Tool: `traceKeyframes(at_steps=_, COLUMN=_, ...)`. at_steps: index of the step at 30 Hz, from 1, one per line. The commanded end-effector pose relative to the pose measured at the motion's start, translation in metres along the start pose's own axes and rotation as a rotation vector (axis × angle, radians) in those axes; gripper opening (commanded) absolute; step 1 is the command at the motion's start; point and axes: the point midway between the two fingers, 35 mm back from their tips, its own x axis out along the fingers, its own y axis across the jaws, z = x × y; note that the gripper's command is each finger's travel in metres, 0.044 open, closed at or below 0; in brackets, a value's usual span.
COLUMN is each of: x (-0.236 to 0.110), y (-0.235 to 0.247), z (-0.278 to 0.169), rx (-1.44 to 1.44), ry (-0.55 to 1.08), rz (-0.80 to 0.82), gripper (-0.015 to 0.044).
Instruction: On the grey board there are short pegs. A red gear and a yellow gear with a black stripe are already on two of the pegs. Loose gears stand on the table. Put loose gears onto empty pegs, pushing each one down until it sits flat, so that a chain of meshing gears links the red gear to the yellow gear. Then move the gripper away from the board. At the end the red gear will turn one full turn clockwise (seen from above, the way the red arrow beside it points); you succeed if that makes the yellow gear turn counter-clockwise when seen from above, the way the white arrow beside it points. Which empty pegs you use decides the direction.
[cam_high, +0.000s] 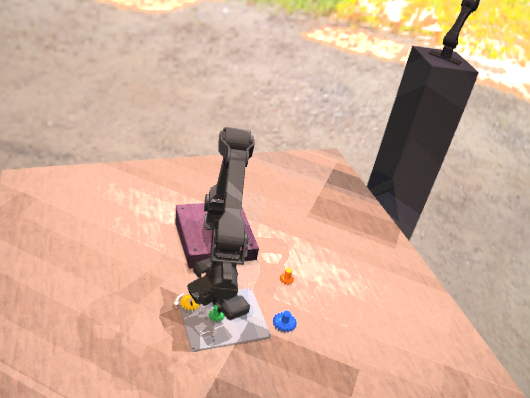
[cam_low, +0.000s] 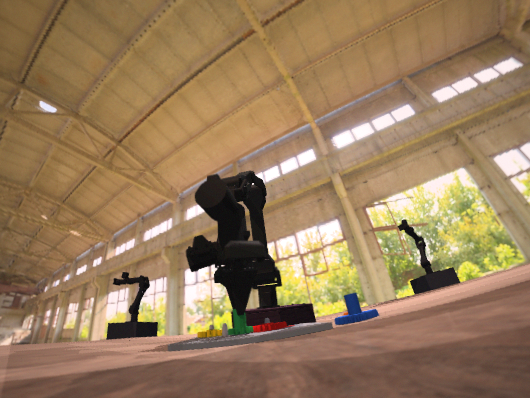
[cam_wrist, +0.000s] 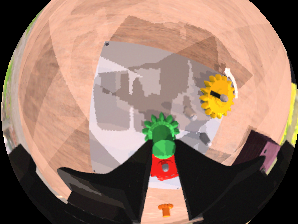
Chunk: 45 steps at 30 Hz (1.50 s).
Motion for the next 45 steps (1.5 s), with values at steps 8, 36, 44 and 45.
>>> traceKeyframes(at_steps=8, x=-0.017, y=0.001, z=0.001, rx=0.116, ry=0.0, rz=0.002, gripper=0.014)
traceKeyframes(at_steps=36, x=-0.042, y=-0.028, z=-0.252, rx=-1.596, ry=0.019, rz=0.019, gripper=0.044)
traceKeyframes(at_steps=44, x=-0.041, y=-0.032, z=-0.257, rx=-1.652, ry=0.02, rz=0.021, gripper=0.044)
traceKeyframes(at_steps=45, x=-0.036, y=-0.032, z=-0.256, rx=-1.652, ry=0.02, rz=0.021, gripper=0.044)
